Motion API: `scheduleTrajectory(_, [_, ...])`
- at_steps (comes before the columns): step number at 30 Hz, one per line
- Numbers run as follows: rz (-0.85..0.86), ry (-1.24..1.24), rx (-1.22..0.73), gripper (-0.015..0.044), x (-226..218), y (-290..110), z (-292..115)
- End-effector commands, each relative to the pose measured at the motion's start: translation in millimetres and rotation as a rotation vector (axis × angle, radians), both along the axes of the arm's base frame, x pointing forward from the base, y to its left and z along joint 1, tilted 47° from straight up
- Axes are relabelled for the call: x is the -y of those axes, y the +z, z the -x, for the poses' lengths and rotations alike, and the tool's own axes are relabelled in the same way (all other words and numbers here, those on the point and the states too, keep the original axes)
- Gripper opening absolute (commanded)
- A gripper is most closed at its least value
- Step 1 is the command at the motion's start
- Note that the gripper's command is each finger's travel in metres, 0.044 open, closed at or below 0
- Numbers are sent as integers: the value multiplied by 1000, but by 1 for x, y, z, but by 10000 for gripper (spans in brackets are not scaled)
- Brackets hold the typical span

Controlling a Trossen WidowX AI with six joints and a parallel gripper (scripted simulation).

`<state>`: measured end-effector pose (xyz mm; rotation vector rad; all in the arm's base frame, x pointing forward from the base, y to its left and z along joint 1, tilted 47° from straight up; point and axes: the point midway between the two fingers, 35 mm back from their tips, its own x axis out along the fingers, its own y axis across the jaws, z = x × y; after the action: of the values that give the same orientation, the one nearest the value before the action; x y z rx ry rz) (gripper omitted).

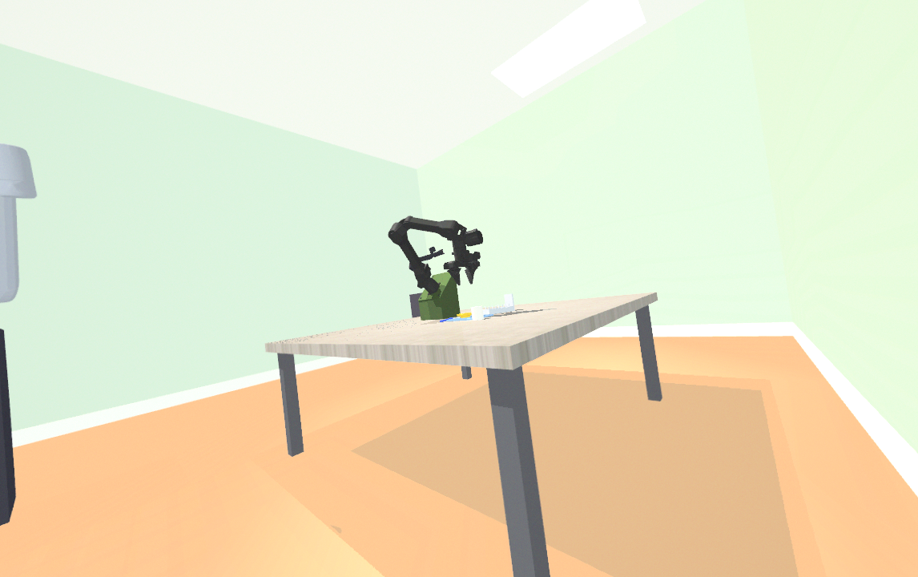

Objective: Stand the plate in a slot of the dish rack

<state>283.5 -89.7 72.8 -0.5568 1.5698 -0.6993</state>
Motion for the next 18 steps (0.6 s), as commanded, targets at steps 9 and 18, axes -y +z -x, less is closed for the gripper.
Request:
scheduleTrajectory(9, [21, -14, -19, 400, 62, -42, 25])
scheduleTrajectory(18, [20, -14, -19, 400, 70, -51, 25])
